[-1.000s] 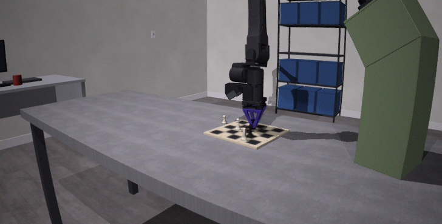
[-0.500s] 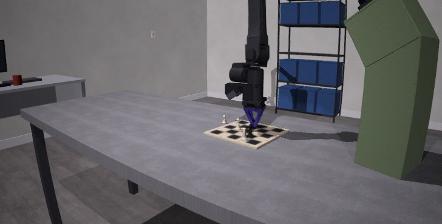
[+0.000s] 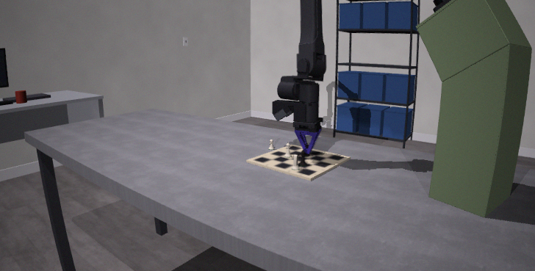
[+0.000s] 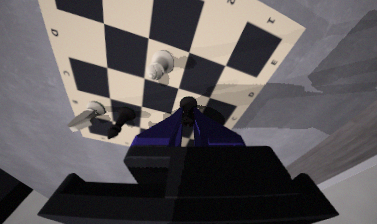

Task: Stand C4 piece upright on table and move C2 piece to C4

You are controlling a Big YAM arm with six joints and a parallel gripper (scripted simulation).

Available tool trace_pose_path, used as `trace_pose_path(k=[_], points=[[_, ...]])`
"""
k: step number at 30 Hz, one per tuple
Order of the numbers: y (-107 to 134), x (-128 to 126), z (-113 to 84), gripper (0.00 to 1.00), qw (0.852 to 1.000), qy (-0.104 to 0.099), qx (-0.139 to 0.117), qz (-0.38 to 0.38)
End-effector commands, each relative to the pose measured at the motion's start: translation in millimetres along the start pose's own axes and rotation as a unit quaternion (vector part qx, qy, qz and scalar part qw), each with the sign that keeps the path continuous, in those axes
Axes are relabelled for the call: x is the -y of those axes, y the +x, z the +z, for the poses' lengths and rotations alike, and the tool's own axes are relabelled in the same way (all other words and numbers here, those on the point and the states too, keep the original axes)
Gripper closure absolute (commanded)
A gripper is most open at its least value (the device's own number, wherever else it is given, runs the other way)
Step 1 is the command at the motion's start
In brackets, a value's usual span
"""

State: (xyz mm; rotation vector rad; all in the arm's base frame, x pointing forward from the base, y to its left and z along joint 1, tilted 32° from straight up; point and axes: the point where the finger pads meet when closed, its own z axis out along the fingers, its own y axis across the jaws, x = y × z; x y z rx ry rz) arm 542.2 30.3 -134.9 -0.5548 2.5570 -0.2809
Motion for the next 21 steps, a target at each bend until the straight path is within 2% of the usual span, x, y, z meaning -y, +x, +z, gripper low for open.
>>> trace_pose_path(k=[1,8,11,14,16,21], points=[[-8,12,-6.2,1.00,1.000,0.007,0.013,0.004],[-11,14,-10.0,1.00,1.000,0.008,0.015,0.004],[-3,10,-16.4,1.00,1.000,0.004,0.005,0.005],[-8,1,-32.7,1.00,1.000,0.000,0.008,0.003],[-8,1,-32.7,1.00,1.000,0.000,0.008,0.003],[-9,-1,-69.8,1.00,1.000,0.001,0.010,0.001]])
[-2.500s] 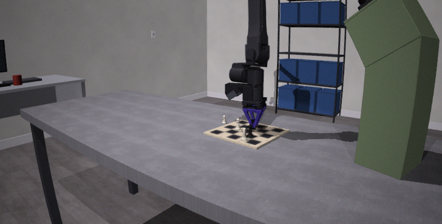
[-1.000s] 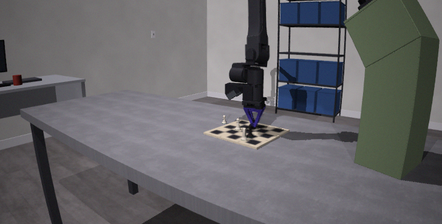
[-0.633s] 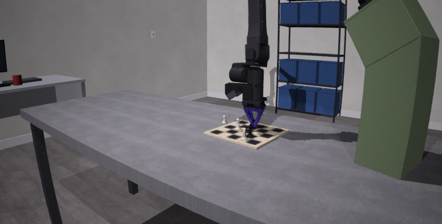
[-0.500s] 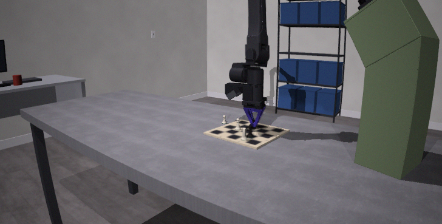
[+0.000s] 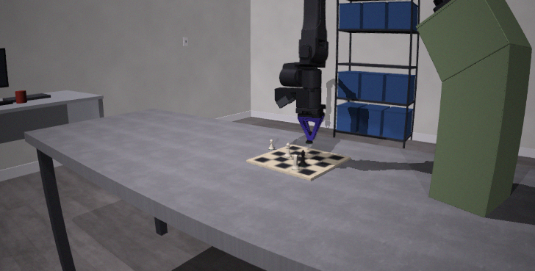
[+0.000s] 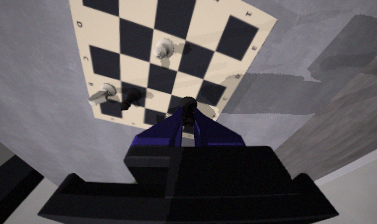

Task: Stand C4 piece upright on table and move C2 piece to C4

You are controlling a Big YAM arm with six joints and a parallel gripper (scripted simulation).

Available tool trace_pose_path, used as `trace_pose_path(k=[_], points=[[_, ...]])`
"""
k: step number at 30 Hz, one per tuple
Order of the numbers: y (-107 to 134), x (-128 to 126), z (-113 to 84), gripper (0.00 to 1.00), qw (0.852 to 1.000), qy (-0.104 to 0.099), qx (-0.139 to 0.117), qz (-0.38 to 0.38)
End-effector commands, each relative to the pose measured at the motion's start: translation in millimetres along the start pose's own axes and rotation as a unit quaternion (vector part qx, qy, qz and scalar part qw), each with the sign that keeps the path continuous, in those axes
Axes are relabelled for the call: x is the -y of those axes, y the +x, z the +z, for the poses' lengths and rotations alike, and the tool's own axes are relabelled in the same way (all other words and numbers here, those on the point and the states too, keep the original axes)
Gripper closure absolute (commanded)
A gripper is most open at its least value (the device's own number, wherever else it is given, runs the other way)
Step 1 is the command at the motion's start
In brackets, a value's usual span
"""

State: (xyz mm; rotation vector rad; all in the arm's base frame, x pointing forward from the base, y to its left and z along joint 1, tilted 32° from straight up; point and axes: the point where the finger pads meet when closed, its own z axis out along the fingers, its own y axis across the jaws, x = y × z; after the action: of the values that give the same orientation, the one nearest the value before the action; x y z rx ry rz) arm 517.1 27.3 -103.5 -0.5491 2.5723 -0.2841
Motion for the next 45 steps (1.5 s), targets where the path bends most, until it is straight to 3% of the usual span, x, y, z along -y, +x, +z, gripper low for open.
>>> trace_pose_path(k=[1,5,9,10,13,17,20,22,25,27,29,30,32,34,45], points=[[-16,-4,-38.0,1.00,1.000,0.001,0.017,-0.001],[-15,-4,-61.4,1.00,1.000,0.001,0.018,-0.001],[-15,-4,-70.7,1.00,1.000,0.001,0.018,-0.001],[-1,-11,-59.2,1.00,1.000,-0.005,0.000,-0.004],[-1,-11,-59.2,1.00,1.000,-0.005,0.000,-0.004],[-22,-2,-71.6,1.00,1.000,0.004,0.027,0.000],[-23,-2,-71.7,1.00,1.000,0.004,0.027,0.002],[-15,-19,-59.2,1.00,1.000,-0.002,0.008,0.023],[-24,-58,-59.8,1.00,0.995,-0.003,0.006,0.102],[-26,-69,-60.3,1.00,0.992,-0.003,0.007,0.126],[-26,-69,-60.3,1.00,0.992,-0.003,0.007,0.126],[-42,-72,-72.9,1.00,0.989,-0.002,0.025,0.146],[-45,-76,-73.6,1.00,0.987,-0.003,0.030,0.156],[-42,-62,-70.7,1.00,0.985,0.004,0.028,0.168],[-37,-66,-67.5,1.00,0.986,0.002,0.023,0.165]])
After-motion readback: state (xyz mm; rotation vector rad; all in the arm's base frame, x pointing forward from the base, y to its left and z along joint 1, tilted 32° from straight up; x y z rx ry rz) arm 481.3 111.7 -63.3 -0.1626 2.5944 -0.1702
